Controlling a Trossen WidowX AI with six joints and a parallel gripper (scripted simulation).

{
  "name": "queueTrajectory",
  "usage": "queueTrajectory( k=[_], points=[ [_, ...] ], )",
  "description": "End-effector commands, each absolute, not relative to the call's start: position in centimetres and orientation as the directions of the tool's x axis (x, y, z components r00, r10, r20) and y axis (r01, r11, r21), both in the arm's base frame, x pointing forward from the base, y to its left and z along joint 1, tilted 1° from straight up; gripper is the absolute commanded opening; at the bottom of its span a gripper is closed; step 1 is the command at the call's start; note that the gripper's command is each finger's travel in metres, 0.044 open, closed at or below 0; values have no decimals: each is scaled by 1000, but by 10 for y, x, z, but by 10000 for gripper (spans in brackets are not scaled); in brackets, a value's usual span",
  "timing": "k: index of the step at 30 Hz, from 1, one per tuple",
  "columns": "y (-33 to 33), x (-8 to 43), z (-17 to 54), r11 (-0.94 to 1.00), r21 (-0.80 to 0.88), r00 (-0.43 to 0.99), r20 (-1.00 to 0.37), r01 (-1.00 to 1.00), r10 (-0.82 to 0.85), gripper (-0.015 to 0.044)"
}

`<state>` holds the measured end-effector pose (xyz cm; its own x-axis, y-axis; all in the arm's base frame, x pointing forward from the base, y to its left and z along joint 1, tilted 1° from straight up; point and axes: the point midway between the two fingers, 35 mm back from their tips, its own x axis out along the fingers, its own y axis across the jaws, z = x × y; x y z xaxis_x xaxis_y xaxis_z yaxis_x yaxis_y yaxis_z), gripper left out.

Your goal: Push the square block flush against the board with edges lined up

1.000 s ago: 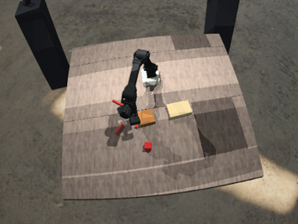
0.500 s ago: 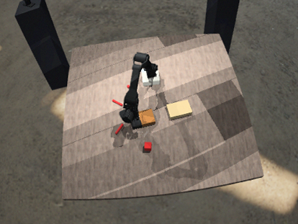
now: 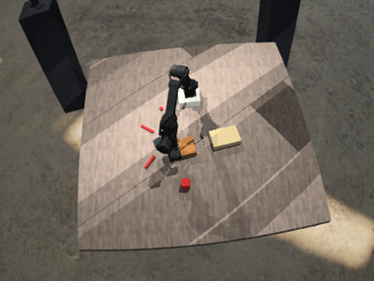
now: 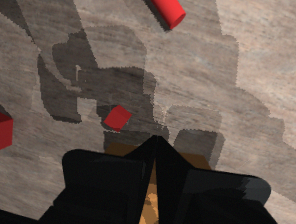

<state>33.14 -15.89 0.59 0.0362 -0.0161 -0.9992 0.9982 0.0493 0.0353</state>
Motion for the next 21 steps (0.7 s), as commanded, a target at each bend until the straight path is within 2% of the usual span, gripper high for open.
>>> queueTrajectory(
  k=[1, 21],
  points=[
    [-152, 332, 6, 49, 36, 37, -999, 998, -10, 0],
    [-126, 332, 5, 49, 36, 37, -999, 998, -8, 0]
  ],
)
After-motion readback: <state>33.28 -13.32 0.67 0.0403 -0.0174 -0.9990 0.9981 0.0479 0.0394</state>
